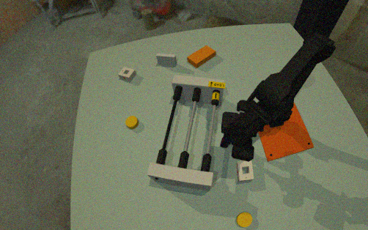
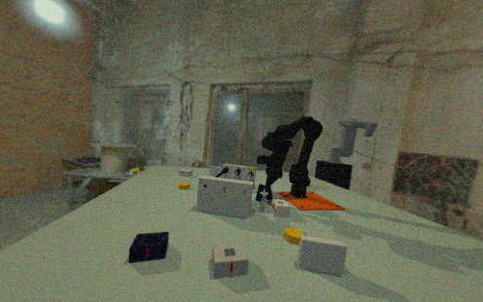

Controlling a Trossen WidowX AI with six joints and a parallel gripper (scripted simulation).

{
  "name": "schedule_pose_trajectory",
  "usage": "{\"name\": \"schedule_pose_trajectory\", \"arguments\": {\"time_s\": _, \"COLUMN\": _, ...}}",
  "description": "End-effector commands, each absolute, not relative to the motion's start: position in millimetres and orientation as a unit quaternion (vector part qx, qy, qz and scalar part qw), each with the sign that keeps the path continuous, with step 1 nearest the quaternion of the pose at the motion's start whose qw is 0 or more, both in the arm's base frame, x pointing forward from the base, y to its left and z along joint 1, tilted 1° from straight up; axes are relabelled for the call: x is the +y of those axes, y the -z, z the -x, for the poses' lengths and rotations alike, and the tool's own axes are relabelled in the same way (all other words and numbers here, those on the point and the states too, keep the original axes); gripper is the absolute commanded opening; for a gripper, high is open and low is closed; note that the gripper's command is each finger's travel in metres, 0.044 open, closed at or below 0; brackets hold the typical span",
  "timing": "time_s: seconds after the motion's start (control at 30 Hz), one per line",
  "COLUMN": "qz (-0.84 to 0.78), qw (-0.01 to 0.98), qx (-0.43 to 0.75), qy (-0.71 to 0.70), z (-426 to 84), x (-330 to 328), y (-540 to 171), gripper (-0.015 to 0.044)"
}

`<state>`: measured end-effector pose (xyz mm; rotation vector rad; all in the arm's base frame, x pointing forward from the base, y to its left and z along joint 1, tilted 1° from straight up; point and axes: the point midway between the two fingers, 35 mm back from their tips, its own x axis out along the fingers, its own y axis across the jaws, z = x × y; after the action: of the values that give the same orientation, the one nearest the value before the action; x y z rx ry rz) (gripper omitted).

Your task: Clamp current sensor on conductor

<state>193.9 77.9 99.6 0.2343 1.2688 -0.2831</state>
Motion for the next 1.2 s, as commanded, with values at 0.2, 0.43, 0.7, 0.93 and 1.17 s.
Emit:
{"name": "schedule_pose_trajectory", "arguments": {"time_s": 0.2, "qz": -0.109, "qw": 0.790, "qx": 0.589, "qy": 0.132, "z": -192.7, "x": 77.7, "y": -98.9, "gripper": 0.0105}}
{"name": "schedule_pose_trajectory", "arguments": {"time_s": 0.43, "qz": -0.109, "qw": 0.790, "qx": 0.589, "qy": 0.132, "z": -192.7, "x": 77.7, "y": -98.9, "gripper": 0.0286}}
{"name": "schedule_pose_trajectory", "arguments": {"time_s": 0.7, "qz": -0.109, "qw": 0.789, "qx": 0.589, "qy": 0.134, "z": -182.7, "x": 81.3, "y": -131.4, "gripper": 0.0286}}
{"name": "schedule_pose_trajectory", "arguments": {"time_s": 0.93, "qz": -0.087, "qw": 0.789, "qx": 0.596, "qy": 0.119, "z": -175.9, "x": 81.4, "y": -150.6, "gripper": 0.0320}}
{"name": "schedule_pose_trajectory", "arguments": {"time_s": 1.17, "qz": 0.128, "qw": 0.755, "qx": 0.640, "qy": -0.064, "z": -185.5, "x": 78.2, "y": -152.3, "gripper": 0.0320}}
